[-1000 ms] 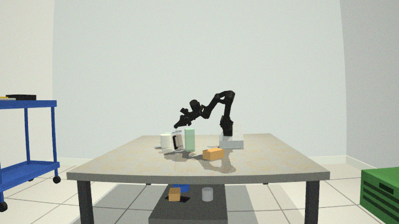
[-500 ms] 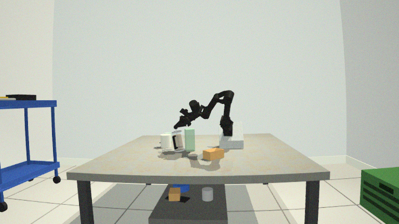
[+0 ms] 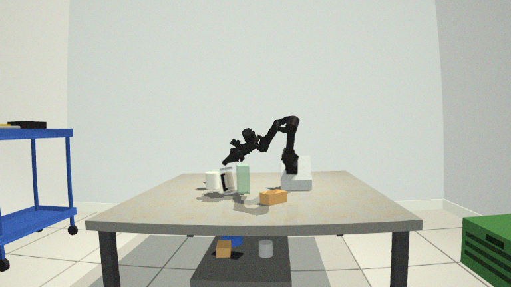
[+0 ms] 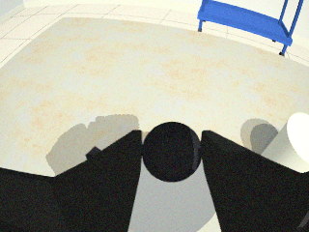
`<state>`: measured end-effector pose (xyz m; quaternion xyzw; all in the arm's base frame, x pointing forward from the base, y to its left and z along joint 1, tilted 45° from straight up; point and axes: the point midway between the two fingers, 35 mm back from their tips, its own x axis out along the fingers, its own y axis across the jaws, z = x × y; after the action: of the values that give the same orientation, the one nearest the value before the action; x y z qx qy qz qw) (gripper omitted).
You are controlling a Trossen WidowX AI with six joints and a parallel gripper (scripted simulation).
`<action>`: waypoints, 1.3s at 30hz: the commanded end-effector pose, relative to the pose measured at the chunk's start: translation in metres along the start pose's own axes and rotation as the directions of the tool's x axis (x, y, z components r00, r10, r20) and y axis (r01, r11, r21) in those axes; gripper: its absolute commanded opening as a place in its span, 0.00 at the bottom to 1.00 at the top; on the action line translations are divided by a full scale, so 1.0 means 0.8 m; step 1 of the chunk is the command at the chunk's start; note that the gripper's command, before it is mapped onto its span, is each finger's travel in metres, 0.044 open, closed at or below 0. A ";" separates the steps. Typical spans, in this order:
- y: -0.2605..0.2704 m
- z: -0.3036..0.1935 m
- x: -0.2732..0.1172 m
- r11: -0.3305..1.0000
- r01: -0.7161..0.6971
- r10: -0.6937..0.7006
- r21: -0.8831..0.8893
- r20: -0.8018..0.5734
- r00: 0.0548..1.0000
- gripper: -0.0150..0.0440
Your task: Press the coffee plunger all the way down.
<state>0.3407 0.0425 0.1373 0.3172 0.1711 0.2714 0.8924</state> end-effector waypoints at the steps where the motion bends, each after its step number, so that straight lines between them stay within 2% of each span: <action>1: 0.000 0.000 0.000 1.000 0.001 -0.001 0.000 -0.001 1.000 0.46; 3: 0.000 0.000 0.000 1.000 0.001 -0.001 0.000 -0.001 1.000 0.46; 15: 0.000 0.000 0.000 1.000 0.001 -0.001 0.000 -0.001 1.000 0.99; 21: -0.002 0.011 -0.009 1.000 0.003 -0.003 0.000 -0.007 1.000 1.00; 28: 0.007 0.068 -0.073 1.000 -0.002 0.002 0.008 -0.019 1.000 1.00; 39: 0.007 0.069 -0.075 1.000 -0.002 0.003 0.009 -0.019 1.000 1.00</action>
<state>0.3186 -0.0147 0.1875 0.3207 0.1813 0.2727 0.8888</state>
